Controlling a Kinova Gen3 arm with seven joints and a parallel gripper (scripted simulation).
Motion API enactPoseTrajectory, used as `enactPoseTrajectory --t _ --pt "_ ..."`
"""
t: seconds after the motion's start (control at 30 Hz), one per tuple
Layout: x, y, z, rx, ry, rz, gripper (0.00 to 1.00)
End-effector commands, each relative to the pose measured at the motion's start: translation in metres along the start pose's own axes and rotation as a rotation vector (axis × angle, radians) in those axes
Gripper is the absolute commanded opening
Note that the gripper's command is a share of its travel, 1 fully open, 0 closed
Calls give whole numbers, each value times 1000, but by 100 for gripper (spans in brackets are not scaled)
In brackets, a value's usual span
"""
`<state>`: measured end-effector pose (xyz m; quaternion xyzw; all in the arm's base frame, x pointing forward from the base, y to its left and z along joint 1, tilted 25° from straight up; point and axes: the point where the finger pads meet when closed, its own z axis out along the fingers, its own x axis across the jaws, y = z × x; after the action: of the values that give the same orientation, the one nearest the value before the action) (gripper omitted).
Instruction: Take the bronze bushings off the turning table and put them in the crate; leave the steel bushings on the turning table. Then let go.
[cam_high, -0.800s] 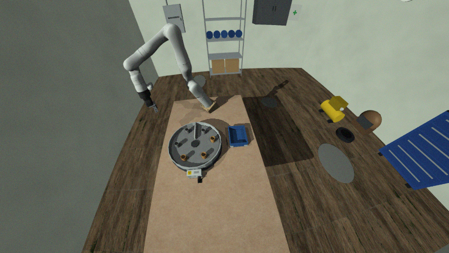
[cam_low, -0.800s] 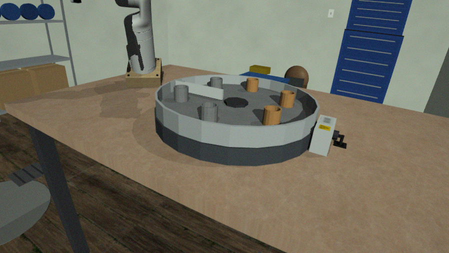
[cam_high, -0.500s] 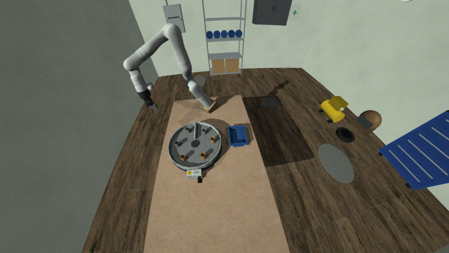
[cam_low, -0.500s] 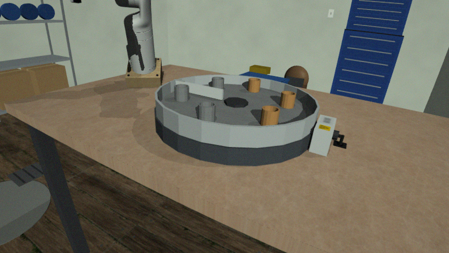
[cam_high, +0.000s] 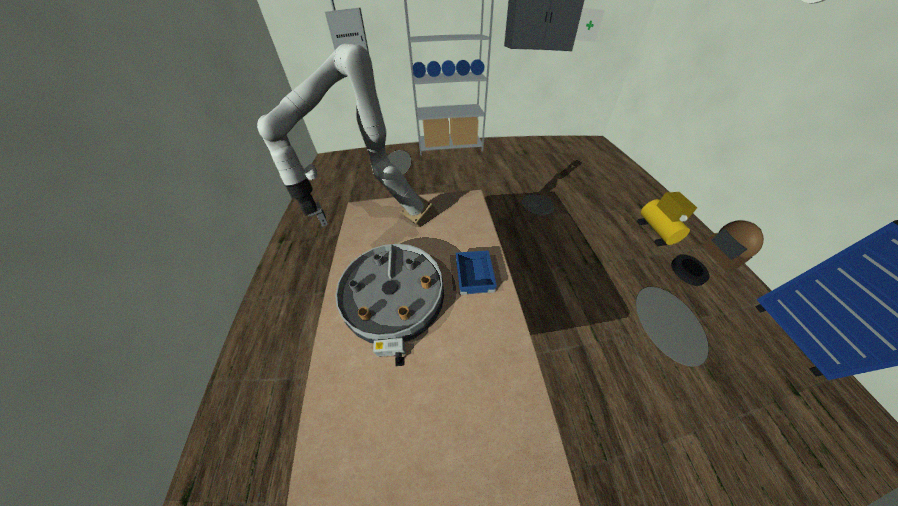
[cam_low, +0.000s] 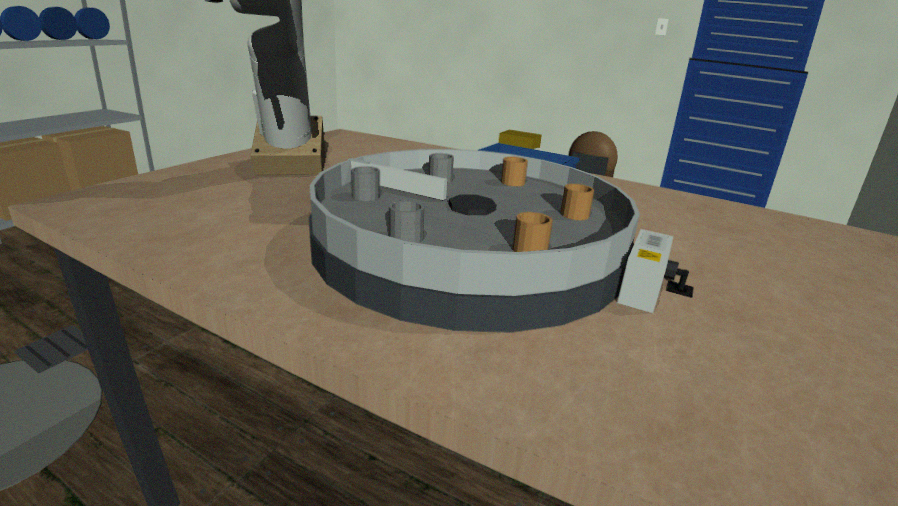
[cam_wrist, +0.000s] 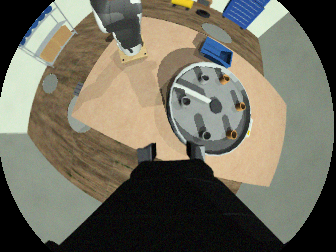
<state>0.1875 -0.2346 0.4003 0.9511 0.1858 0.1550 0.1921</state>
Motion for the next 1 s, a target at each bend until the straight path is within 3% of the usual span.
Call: enactPoseTrajectory --t 0.0,0.3,0.47,0.87,0.97 --pt "2 -3 -7 -22 2 -8 100" --pt "2 -3 -7 -22 2 -8 100" --pt "45 -43 -14 -21 2 -8 100" --pt "45 -43 -14 -21 2 -8 100" --pt "71 -68 -18 -20 2 -8 100"
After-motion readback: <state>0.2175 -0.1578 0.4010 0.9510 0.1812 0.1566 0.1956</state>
